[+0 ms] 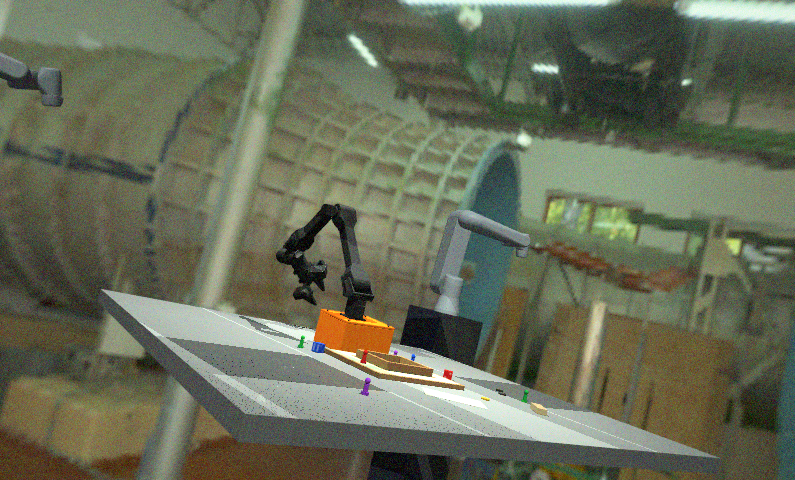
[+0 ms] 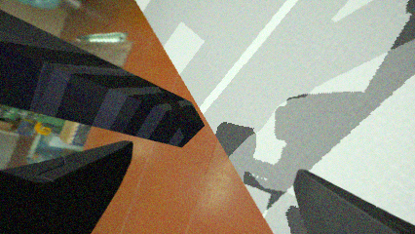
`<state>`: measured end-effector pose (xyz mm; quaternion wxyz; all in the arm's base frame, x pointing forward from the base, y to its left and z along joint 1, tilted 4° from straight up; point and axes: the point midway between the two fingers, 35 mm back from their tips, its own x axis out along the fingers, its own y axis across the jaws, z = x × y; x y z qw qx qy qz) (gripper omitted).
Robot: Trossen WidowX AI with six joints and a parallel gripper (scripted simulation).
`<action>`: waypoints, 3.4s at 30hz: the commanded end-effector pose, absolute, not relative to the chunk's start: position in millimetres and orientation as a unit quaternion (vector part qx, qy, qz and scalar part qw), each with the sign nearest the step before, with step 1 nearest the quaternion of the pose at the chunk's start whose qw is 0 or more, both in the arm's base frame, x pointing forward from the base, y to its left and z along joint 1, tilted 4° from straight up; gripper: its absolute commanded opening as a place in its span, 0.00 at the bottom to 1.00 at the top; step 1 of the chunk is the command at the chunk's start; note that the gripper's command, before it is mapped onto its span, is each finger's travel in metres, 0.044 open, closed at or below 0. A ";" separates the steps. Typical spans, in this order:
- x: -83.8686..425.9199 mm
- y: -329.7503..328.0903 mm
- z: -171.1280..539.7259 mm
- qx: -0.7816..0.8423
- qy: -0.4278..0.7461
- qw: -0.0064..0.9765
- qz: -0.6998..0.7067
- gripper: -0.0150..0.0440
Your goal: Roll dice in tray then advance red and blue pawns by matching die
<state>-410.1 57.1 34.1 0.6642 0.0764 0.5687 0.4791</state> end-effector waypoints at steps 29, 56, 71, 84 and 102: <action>-217.0 -327.5 21.4 -0.389 0.356 0.277 0.803 0.72; 192.9 -325.7 24.7 -0.574 -0.046 -0.241 0.781 0.72; 345.7 -141.2 20.6 -0.544 -0.301 -0.475 0.623 0.72; 354.0 65.4 18.9 -0.410 -0.507 -0.623 0.432 0.72; 266.9 208.1 18.4 -0.241 -0.638 -0.692 0.236 0.72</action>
